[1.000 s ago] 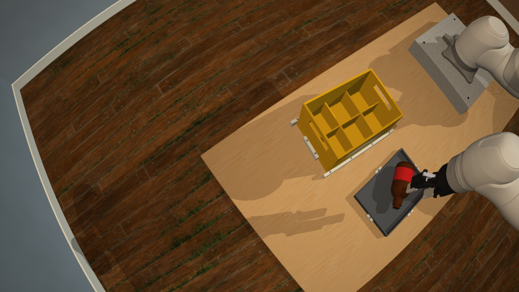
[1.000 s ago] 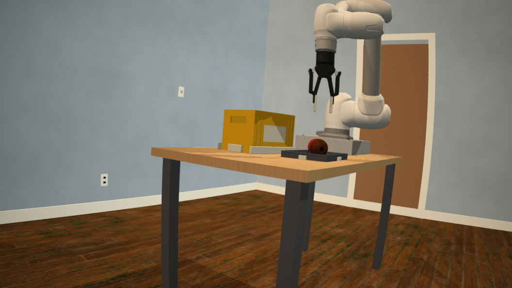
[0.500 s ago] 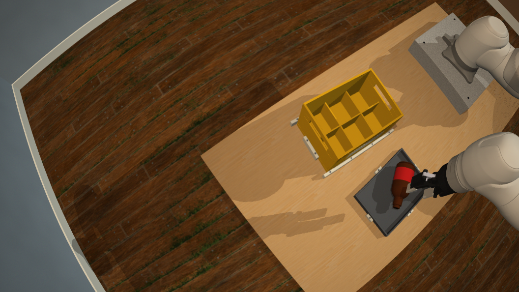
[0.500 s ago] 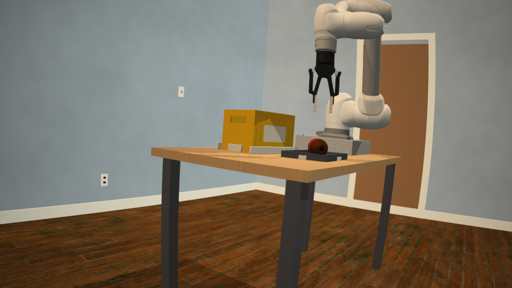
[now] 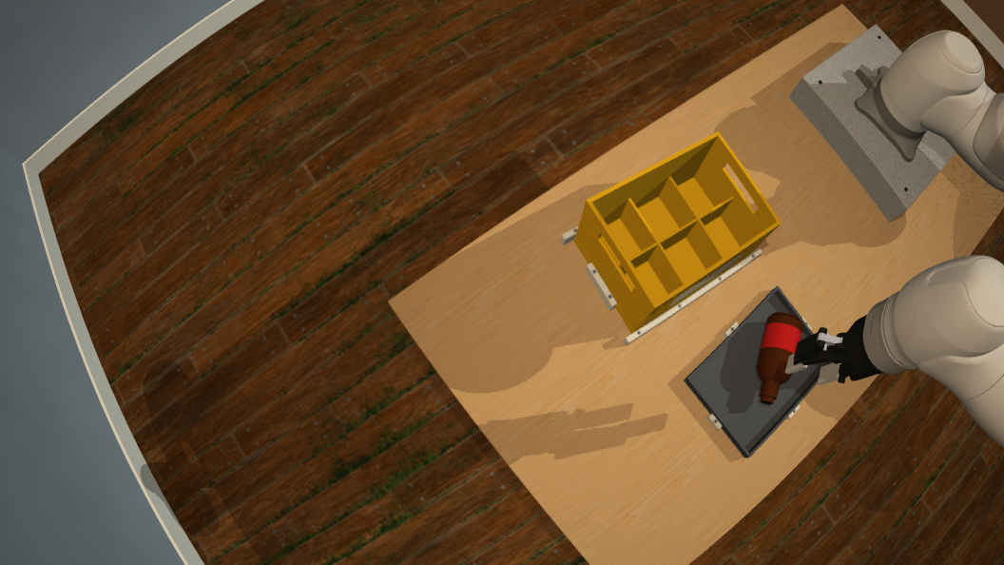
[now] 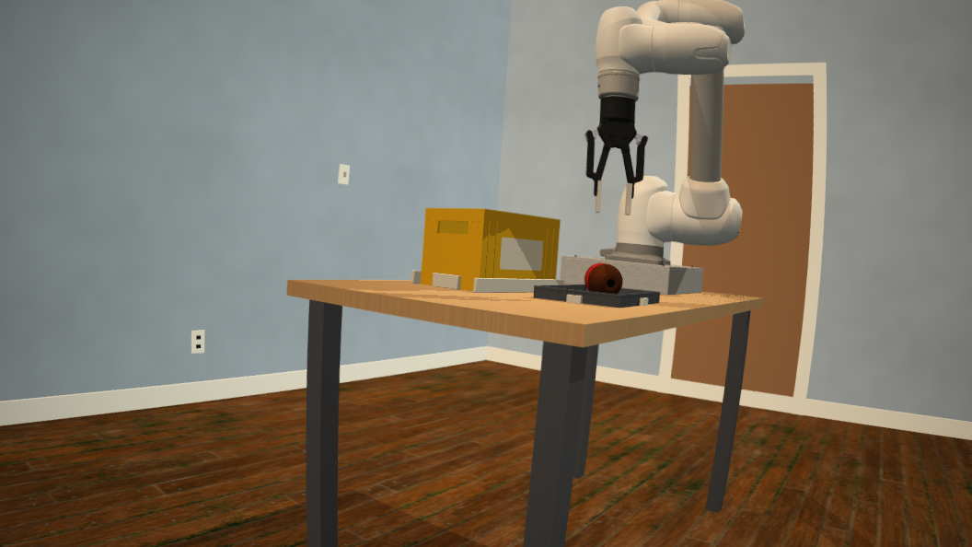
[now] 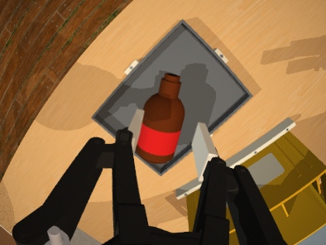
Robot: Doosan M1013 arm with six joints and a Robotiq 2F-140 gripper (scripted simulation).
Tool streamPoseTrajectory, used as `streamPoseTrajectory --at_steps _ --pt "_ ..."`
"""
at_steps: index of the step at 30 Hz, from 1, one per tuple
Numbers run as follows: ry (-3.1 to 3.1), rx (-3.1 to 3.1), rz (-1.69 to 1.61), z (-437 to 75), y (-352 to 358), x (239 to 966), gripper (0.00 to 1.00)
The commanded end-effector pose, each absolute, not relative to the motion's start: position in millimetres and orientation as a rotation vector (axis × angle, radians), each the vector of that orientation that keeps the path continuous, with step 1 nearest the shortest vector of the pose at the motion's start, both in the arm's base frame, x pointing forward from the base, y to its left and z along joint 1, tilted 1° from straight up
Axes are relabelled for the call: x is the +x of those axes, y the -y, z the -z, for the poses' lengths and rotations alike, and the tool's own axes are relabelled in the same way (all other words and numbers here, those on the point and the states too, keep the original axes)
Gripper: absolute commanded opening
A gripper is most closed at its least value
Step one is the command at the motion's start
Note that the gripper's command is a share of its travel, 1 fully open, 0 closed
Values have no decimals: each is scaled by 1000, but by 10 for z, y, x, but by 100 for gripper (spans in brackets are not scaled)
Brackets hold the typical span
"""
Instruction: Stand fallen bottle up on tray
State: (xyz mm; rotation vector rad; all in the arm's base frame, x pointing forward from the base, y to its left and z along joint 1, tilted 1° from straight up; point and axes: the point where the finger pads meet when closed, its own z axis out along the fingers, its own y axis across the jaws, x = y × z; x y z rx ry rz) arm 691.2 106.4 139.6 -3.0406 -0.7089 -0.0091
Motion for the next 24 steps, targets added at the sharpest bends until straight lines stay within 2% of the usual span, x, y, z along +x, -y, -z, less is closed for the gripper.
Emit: streamPoseTrajectory --at_steps 1,12,24 --pt "707 -3043 20 -1400 -1104 6953 44" --pt "706 -3043 20 -1300 -1106 6955 44" --pt "706 -3043 20 -944 -1115 6962 44"
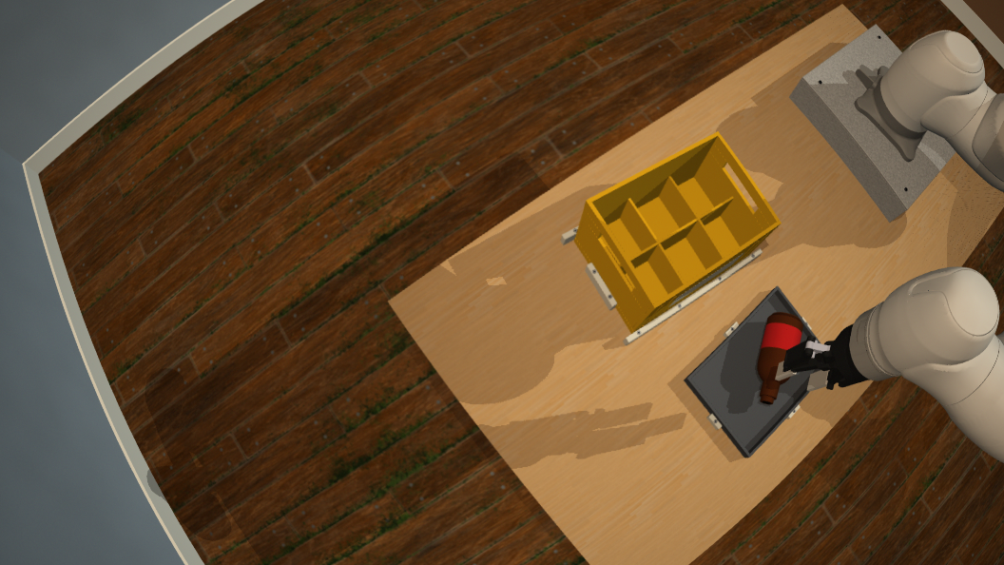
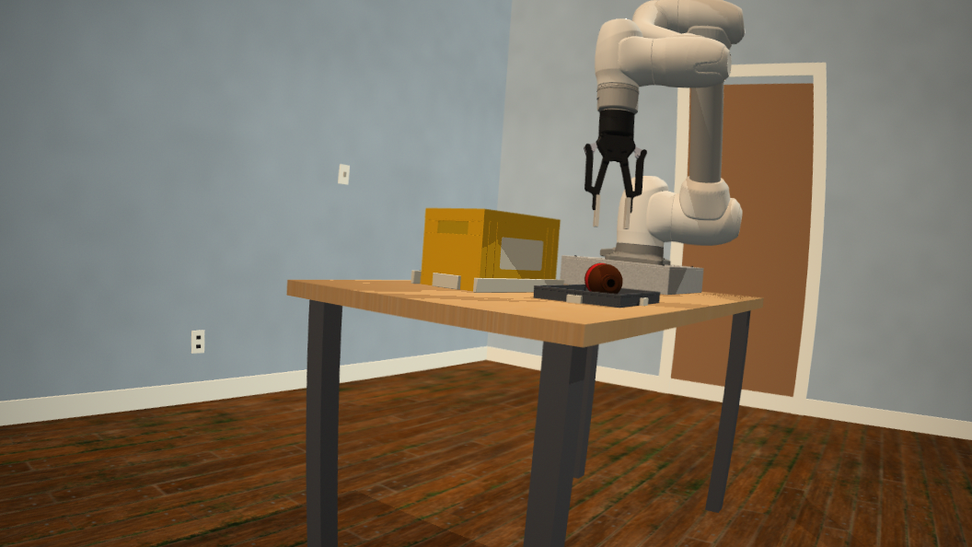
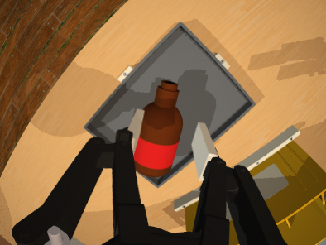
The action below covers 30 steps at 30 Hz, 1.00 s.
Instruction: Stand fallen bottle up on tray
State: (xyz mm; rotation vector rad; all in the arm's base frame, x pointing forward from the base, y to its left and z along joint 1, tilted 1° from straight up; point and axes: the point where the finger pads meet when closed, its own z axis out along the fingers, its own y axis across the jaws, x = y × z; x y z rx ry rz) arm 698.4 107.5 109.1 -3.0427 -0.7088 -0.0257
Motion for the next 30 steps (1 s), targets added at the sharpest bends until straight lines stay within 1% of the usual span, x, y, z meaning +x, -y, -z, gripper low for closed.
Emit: streamPoseTrajectory --at_steps 1,19,30 --pt "706 -3043 20 -907 -1116 6963 44" --pt "706 -3043 20 -400 -1128 6973 44" --pt "706 -3043 20 -272 -1131 6975 44"
